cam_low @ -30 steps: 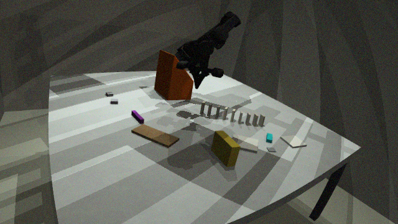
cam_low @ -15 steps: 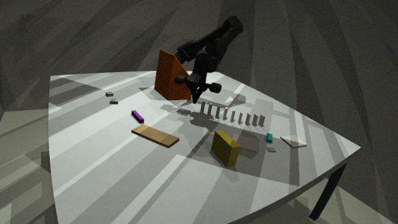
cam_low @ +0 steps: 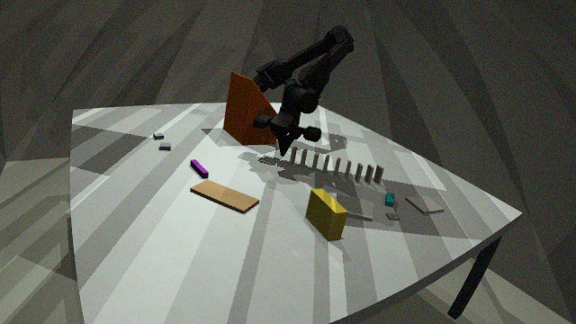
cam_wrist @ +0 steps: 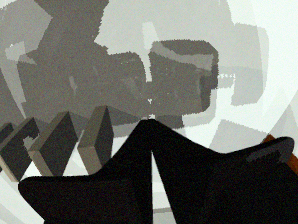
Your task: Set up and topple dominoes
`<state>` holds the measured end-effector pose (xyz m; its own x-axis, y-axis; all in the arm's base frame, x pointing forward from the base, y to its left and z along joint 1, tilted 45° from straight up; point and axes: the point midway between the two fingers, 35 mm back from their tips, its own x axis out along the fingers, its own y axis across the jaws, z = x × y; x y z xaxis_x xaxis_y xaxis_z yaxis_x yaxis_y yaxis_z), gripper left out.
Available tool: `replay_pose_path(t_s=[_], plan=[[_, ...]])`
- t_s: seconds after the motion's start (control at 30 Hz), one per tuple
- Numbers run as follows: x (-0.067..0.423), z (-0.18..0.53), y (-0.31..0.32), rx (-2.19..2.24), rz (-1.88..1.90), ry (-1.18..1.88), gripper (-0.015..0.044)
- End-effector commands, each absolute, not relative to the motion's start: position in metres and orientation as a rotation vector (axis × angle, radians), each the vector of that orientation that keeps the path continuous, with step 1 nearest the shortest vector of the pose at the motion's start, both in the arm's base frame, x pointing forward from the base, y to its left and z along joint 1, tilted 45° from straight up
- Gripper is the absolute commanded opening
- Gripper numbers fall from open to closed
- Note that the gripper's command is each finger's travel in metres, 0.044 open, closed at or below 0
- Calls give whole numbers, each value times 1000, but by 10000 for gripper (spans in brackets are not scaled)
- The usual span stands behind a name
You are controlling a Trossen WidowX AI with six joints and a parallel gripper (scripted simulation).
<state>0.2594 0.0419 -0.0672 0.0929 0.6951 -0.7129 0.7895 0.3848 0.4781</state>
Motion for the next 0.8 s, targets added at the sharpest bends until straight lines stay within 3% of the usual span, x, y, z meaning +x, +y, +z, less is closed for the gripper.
replay_pose_path(t_s=[0.0,0.53,0.77], plan=[[267,-63,44,1345,-114,1625,0],[279,-53,48,1334,-120,1630,0],[290,-11,24,1331,-121,1628,0]])
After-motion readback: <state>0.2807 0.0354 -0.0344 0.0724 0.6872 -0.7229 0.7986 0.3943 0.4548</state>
